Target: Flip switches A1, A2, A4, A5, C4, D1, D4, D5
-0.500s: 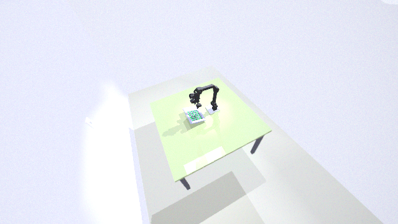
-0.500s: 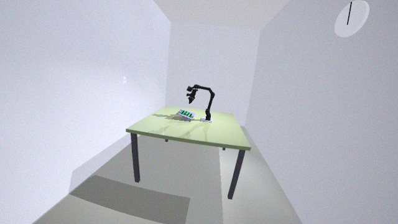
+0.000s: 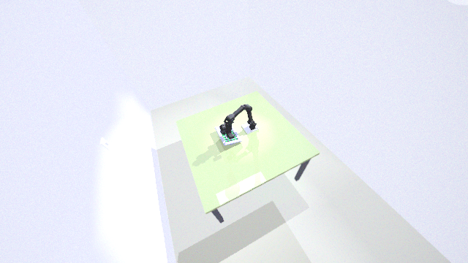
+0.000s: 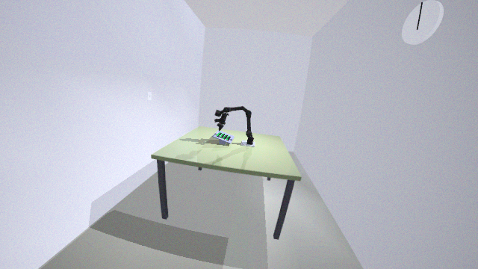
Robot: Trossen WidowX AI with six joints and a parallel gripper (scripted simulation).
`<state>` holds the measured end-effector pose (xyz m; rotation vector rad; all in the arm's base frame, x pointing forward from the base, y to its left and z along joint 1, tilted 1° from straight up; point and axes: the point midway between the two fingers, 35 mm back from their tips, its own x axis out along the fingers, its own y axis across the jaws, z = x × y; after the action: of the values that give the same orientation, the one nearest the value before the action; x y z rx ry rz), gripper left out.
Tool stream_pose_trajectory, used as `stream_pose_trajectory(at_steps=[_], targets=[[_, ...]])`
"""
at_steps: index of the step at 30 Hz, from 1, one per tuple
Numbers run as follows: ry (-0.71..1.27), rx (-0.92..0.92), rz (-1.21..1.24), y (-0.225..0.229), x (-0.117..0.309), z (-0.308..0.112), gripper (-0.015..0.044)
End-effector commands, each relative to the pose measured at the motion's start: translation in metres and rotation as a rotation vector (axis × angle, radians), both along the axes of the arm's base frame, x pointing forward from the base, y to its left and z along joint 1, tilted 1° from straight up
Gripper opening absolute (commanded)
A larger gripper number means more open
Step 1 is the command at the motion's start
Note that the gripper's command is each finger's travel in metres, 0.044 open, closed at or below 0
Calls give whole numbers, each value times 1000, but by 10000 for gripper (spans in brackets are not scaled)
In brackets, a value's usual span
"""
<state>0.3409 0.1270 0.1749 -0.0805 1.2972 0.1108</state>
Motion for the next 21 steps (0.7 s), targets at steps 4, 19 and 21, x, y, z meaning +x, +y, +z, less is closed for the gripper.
stream_pose_trajectory(at_steps=[4,19,21], targets=[[-4,-1,-15,1,14,-24,0],[-1,-1,-15,2,19,-42,0],[-1,-1,-15,2,20,-44,0]])
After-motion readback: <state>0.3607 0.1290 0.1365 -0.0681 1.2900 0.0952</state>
